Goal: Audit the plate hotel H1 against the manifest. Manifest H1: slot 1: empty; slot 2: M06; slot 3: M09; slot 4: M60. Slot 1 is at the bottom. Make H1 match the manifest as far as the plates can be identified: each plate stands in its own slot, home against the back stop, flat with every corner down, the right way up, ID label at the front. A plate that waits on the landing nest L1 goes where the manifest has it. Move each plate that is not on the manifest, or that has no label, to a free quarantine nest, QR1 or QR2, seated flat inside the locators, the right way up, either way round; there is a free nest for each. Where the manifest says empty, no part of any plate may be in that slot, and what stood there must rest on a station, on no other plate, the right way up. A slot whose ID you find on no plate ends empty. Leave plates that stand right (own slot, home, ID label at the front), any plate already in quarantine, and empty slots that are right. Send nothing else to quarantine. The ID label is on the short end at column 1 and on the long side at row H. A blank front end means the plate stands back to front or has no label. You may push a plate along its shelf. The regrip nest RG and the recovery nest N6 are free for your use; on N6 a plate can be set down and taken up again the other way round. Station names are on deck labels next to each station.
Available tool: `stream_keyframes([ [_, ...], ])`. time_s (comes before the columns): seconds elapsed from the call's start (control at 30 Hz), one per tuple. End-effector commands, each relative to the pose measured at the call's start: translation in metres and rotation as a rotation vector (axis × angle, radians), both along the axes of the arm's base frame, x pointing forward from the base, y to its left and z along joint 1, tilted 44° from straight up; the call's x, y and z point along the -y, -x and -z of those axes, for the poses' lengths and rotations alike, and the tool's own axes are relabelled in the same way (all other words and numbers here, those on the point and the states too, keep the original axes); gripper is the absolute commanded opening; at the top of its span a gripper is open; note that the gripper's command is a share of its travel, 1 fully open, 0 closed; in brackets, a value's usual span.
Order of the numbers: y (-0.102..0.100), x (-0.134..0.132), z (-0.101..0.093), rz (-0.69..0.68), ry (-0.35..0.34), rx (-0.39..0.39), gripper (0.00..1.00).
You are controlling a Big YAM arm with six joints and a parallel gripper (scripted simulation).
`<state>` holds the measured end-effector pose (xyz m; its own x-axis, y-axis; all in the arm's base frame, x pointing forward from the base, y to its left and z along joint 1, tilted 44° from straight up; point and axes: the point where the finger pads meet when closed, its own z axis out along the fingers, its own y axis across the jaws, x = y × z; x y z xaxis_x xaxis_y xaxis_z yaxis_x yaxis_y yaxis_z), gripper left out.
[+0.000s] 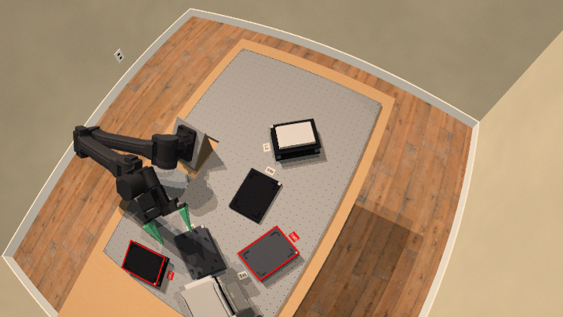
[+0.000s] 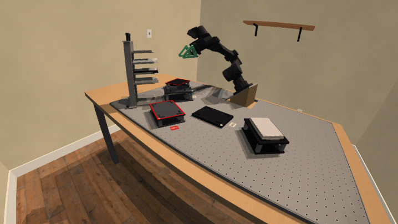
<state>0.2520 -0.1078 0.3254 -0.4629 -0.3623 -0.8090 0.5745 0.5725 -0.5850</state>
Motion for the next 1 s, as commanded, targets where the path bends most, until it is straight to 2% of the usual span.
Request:
stream_keyframes([
  [0.0,0.006,0.007,0.001,0.011,0.012,-0.012,1.0],
  [0.03,0.006,0.009,-0.001,0.011,0.01,0.015,1.0],
  [0.13,0.006,0.011,0.001,0.011,0.01,0.017,1.0],
  [0.63,0.009,0.045,0.036,0.011,0.02,0.017,1.0],
  [0.7,0.009,0.045,0.036,0.011,0.02,0.017,1.0],
  [0.83,0.008,0.055,0.05,0.011,0.018,-0.002,1.0],
  [0.9,0.008,0.056,0.051,0.011,0.018,-0.002,1.0],
  [0.97,0.007,0.053,0.035,0.004,0.016,0.027,1.0],
])
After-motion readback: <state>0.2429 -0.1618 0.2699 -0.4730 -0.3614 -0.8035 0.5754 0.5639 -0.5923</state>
